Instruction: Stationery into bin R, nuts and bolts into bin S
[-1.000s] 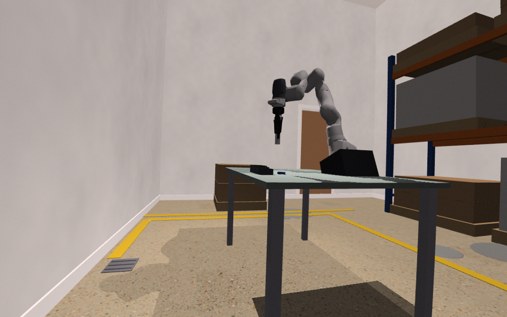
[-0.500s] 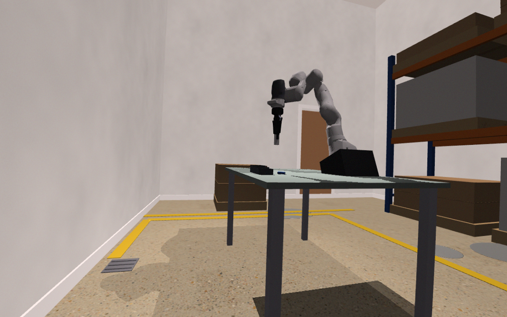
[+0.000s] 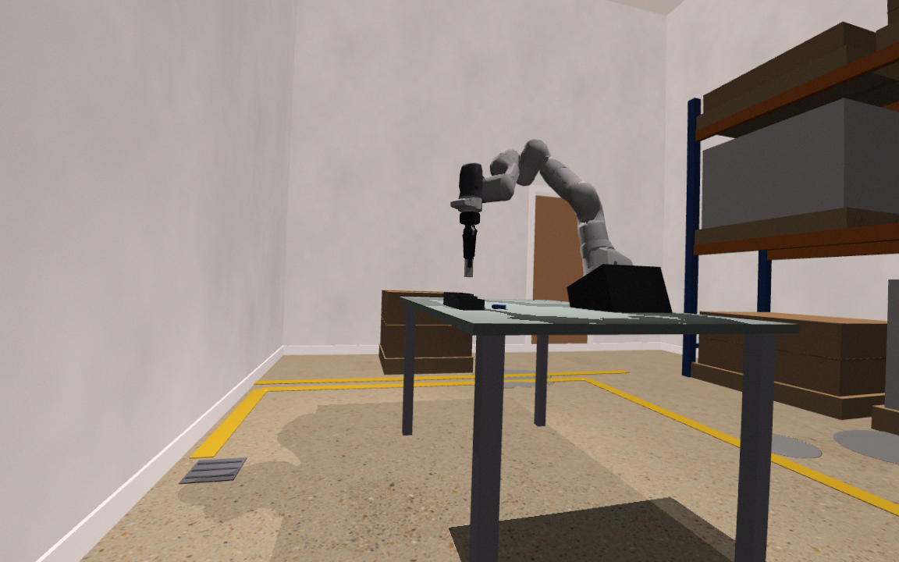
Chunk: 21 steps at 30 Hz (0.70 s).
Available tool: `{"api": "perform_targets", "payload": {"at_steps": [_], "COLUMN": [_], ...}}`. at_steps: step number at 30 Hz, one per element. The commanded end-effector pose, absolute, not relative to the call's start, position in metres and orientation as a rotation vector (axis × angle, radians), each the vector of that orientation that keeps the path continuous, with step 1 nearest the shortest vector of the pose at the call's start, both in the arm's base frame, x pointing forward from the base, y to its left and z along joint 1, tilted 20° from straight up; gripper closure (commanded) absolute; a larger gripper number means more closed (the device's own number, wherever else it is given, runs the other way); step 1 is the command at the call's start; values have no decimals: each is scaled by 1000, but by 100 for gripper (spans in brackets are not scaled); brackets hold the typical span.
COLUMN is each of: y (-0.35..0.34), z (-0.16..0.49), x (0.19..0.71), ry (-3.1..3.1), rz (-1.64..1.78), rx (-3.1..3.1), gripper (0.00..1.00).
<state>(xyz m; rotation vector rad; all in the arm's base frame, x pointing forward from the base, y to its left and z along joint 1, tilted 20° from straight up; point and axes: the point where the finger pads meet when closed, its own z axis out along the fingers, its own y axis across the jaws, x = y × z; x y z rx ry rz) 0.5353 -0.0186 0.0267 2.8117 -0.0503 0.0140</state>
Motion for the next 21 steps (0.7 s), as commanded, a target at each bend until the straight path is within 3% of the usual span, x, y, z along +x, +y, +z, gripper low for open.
{"api": "perform_targets", "payload": {"at_steps": [1,21], "y": [-32,-49], "z": [15,-14], "x": [554,568], "ry": [-77,-77], "rz": [23,23], "rx": [2788,2788], "gripper": [95,95]}}
